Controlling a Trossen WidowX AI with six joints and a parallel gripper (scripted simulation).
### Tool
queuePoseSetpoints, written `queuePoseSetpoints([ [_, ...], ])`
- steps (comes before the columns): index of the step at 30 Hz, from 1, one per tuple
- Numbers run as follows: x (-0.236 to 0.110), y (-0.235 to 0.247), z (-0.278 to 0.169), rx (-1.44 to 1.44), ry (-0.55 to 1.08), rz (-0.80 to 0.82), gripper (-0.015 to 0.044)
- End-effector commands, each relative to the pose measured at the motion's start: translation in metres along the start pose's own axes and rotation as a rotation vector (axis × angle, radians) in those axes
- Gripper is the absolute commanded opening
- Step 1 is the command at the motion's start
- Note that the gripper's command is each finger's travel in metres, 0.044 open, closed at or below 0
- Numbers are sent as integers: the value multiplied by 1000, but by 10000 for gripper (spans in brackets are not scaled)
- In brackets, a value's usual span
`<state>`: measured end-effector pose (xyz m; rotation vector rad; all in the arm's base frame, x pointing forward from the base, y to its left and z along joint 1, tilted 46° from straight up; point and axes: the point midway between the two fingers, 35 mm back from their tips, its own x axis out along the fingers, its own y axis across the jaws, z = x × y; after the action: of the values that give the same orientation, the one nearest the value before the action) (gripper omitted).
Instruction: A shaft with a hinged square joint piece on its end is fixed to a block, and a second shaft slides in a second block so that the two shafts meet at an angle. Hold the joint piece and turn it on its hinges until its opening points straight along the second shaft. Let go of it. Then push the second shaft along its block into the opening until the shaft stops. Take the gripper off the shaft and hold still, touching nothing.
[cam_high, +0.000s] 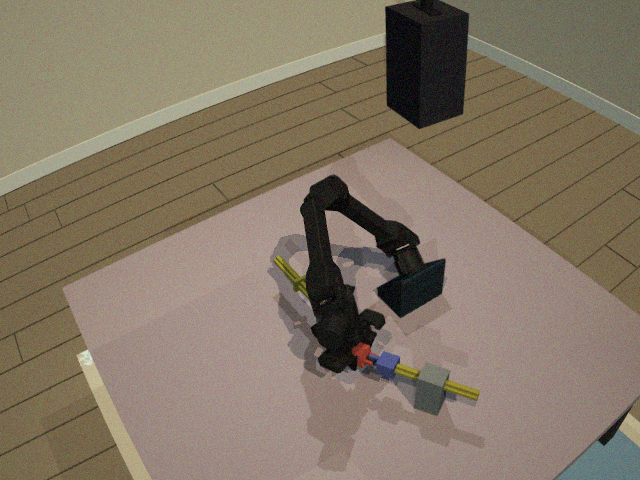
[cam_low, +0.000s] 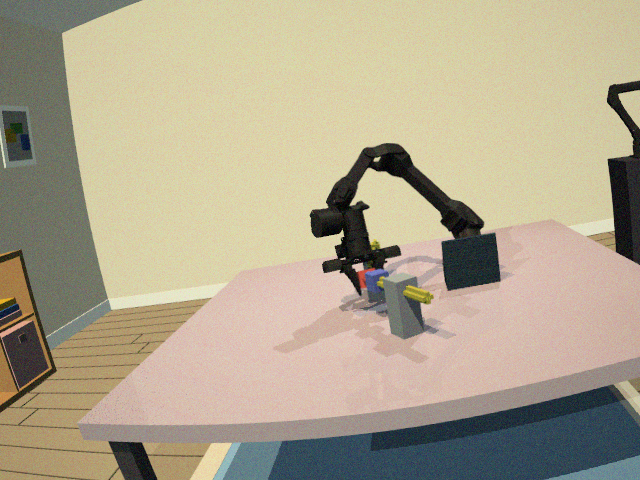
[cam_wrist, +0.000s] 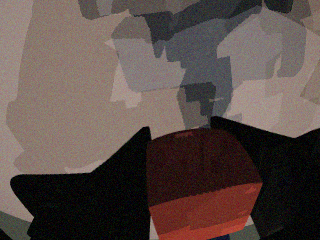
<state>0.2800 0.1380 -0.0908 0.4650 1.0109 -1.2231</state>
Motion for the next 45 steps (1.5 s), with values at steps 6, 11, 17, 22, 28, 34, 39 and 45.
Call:
queuePoseSetpoints([
  [6, 1, 0, 1, -2, -4, 1, 182],
  [11, 1, 0, 1, -2, -4, 1, 182],
  [17, 0, 0, 0, 0, 0, 0, 156],
  [22, 0, 0, 0, 0, 0, 0, 147],
  [28, 0, 0, 0, 0, 0, 0, 16],
  [34, 0, 0, 0, 4, -2, 1, 0],
  [39, -2, -3, 0, 70, -49, 12, 0],
  [45, -6, -7, -1, 149, -105, 23, 0],
])
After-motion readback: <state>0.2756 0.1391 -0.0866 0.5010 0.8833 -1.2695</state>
